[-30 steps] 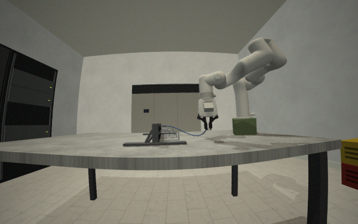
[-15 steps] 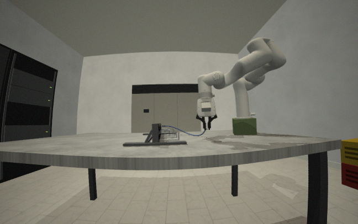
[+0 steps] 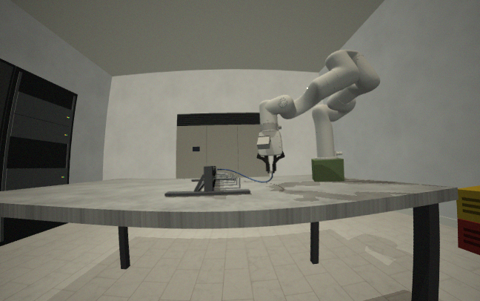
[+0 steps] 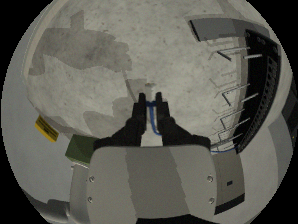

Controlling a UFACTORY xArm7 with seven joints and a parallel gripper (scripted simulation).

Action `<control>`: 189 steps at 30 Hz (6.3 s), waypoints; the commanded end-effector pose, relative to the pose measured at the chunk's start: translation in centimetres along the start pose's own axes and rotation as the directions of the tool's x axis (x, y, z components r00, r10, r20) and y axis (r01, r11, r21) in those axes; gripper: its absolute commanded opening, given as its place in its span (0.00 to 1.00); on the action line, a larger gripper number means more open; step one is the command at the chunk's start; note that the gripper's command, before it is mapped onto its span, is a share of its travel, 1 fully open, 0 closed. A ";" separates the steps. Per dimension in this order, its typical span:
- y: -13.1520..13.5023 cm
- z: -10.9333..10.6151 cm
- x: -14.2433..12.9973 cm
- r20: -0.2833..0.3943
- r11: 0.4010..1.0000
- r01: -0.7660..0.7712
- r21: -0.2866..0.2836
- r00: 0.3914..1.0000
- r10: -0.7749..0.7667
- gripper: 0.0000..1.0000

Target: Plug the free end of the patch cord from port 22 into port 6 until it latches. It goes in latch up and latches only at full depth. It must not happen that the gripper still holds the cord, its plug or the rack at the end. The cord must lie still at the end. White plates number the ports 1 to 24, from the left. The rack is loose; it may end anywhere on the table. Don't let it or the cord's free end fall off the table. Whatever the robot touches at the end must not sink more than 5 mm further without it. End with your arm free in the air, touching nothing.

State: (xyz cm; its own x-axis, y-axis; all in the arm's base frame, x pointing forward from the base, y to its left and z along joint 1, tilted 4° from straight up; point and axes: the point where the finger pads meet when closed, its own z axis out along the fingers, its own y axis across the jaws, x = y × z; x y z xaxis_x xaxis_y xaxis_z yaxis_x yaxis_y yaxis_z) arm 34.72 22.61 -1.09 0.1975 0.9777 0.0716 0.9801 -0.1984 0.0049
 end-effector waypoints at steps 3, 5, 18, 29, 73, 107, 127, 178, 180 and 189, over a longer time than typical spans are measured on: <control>2.0 -0.6 -0.1 0.000 0.991 -0.133 -0.002 0.991 0.133 0.00; 2.7 -0.7 -0.1 0.001 0.984 -0.179 -0.002 0.984 0.179 0.00; 6.7 -1.7 -0.4 0.003 0.898 -0.441 -0.002 0.898 0.441 0.00; 9.9 -2.4 -0.5 0.005 0.776 -0.631 -0.003 0.776 0.631 0.00; 16.4 -4.0 -0.9 0.007 0.421 -0.907 -0.006 0.421 0.907 0.00; 17.5 -2.9 -0.4 0.008 0.420 -0.907 -0.002 0.420 0.907 0.00; 19.2 -1.2 0.5 0.008 0.420 -0.907 -0.002 0.420 0.907 0.00; 21.7 -1.1 1.6 0.006 0.420 -0.907 -0.003 0.420 0.907 0.00; 21.7 -1.1 1.6 0.006 0.420 -0.907 -0.003 0.420 0.907 0.00; 21.7 -1.1 1.6 0.006 0.420 -0.907 -0.003 0.420 0.907 0.00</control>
State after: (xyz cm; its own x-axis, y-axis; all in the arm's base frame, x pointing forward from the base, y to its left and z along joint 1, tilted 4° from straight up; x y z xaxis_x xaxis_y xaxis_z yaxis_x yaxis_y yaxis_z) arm 56.16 19.85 -0.02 0.9725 0.2316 0.0239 0.2327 -0.9707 -0.0606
